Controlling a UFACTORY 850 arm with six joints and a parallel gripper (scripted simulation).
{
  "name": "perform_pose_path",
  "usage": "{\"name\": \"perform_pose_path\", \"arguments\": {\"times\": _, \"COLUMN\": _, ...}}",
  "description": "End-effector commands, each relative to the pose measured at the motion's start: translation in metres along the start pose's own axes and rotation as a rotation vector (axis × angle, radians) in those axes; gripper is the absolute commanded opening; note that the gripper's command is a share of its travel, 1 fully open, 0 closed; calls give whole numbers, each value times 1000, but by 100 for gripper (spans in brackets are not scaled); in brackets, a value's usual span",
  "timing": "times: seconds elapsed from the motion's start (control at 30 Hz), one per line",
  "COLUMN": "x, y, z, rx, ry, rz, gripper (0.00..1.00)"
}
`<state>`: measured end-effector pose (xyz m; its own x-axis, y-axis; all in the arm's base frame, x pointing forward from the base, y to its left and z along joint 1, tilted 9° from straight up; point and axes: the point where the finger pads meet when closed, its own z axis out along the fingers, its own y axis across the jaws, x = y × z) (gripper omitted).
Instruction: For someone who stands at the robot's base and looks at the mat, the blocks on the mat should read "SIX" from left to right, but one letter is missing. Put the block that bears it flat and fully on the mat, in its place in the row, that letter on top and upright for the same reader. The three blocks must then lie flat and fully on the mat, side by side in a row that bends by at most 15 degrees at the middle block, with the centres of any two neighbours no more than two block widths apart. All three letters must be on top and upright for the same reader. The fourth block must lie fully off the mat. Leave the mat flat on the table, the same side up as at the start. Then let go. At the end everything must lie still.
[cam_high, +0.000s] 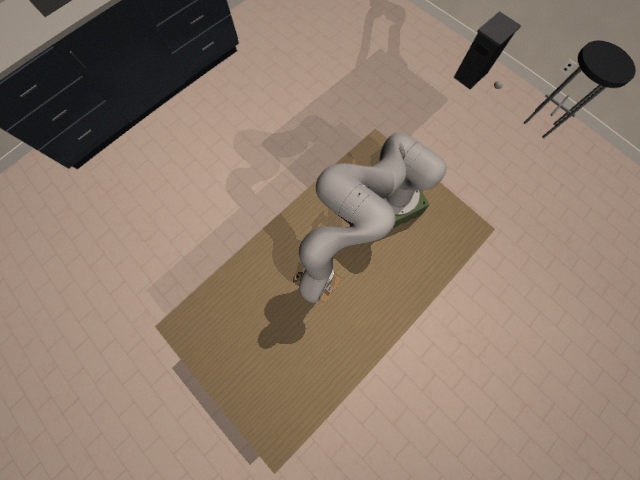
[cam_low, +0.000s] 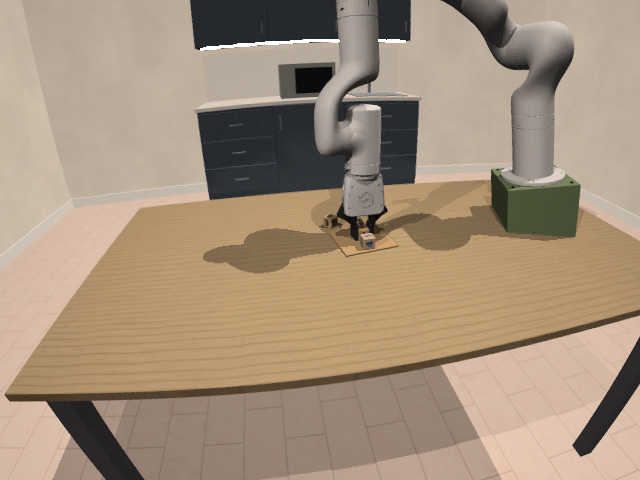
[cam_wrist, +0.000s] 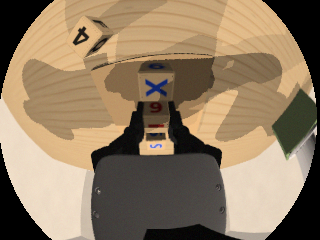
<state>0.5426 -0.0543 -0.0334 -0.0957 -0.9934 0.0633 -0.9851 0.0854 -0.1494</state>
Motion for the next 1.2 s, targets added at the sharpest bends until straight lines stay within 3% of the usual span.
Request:
{"name": "perform_pose_path", "arguments": {"times": 0.0, "x": 0, "y": -1, "z": -1, "rx": 2, "ry": 0, "rz": 0, "gripper": 35}}
{"name": "perform_pose_path", "arguments": {"times": 0.23, "x": 0, "y": -1, "z": -1, "rx": 2, "ry": 0, "rz": 0, "gripper": 39}}
{"name": "perform_pose_path", "arguments": {"times": 0.37, "x": 0, "y": -1, "z": -1, "rx": 2, "ry": 0, "rz": 0, "gripper": 47}}
{"name": "perform_pose_path", "arguments": {"times": 1.17, "x": 0, "y": -1, "z": -8, "rx": 2, "ry": 0, "rz": 0, "gripper": 47}}
